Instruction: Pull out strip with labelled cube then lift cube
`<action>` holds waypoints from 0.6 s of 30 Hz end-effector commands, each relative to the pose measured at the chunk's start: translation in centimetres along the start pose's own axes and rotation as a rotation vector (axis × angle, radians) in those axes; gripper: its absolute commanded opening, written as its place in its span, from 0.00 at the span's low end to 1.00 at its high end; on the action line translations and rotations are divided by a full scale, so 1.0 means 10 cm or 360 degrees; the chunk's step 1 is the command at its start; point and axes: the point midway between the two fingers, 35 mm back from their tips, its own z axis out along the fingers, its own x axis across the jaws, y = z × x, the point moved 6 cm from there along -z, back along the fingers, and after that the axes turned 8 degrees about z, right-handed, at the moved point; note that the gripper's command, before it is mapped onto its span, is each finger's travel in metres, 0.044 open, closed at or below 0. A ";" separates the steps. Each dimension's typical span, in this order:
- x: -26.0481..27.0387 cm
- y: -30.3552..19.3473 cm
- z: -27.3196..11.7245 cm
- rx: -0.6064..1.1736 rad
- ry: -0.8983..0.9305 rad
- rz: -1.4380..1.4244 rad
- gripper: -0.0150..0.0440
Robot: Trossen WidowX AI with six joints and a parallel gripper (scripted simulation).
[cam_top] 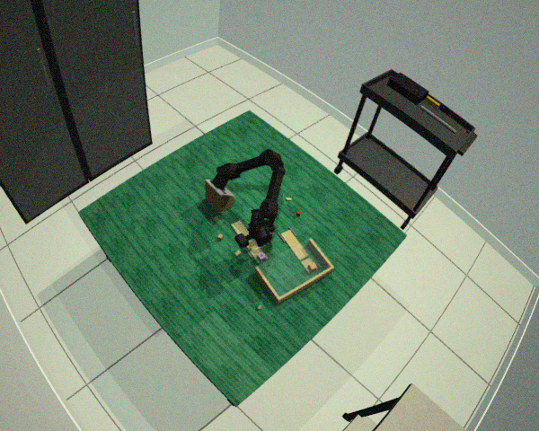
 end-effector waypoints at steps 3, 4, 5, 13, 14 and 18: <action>0.03 0.22 -0.03 -0.0007 0.0006 0.0008 1.00; 0.03 0.26 -0.04 -0.0007 0.0006 0.0008 1.00; 0.04 0.30 -0.05 -0.0007 0.0006 0.0007 1.00; 0.10 0.62 -0.09 -0.0009 0.0006 0.0006 1.00; 0.10 0.65 -0.10 -0.0009 0.0006 0.0005 1.00; 0.11 0.67 -0.08 -0.0010 0.0006 0.0005 0.87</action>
